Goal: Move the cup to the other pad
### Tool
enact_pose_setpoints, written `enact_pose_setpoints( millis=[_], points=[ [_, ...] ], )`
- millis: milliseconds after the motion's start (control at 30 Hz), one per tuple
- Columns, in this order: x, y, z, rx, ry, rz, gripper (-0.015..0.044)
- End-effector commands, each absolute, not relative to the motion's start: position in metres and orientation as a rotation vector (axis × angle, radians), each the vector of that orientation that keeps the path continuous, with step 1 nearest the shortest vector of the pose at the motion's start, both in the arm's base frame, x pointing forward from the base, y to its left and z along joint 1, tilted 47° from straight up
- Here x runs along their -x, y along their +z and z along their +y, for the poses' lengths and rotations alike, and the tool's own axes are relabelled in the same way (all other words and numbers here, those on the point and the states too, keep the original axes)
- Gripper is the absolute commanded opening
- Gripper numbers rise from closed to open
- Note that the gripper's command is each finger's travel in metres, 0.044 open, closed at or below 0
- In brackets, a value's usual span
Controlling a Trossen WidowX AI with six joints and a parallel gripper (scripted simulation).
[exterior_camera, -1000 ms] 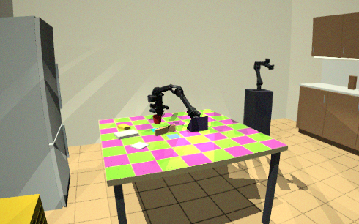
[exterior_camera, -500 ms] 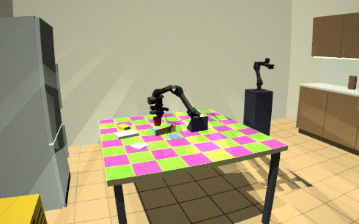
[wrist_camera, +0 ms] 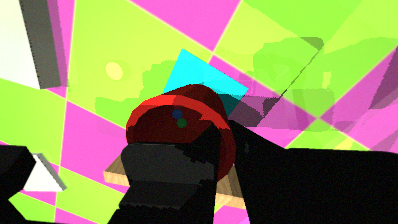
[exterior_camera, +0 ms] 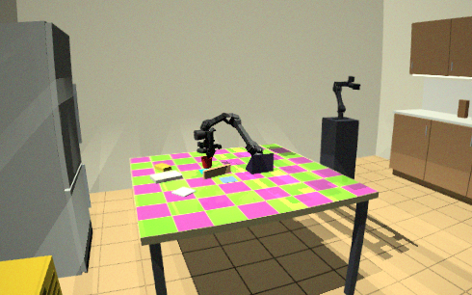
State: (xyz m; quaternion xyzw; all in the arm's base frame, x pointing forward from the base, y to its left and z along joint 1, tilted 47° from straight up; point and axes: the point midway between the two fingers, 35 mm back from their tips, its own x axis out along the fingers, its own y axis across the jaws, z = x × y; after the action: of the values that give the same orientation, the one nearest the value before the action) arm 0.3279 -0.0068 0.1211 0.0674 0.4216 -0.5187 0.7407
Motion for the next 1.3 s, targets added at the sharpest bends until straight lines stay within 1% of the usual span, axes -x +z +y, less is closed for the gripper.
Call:
enact_pose_setpoints(
  millis=[0, 467, 933, 1100, 1267],
  points=[
    [-0.328, 0.117, -0.012, -0.142, -1.142, 0.925, 0.0],
    [-0.328, 0.107, -0.024, -0.141, -1.143, 0.924, 0.0],
    [-0.329, 0.109, -0.022, -0.147, -1.14, 0.924, 0.0],
    [-0.329, 0.109, -0.022, -0.147, -1.14, 0.924, 0.0128],
    [-0.329, 0.109, -0.022, -0.147, -1.14, 0.924, 0.0128]
  ],
)
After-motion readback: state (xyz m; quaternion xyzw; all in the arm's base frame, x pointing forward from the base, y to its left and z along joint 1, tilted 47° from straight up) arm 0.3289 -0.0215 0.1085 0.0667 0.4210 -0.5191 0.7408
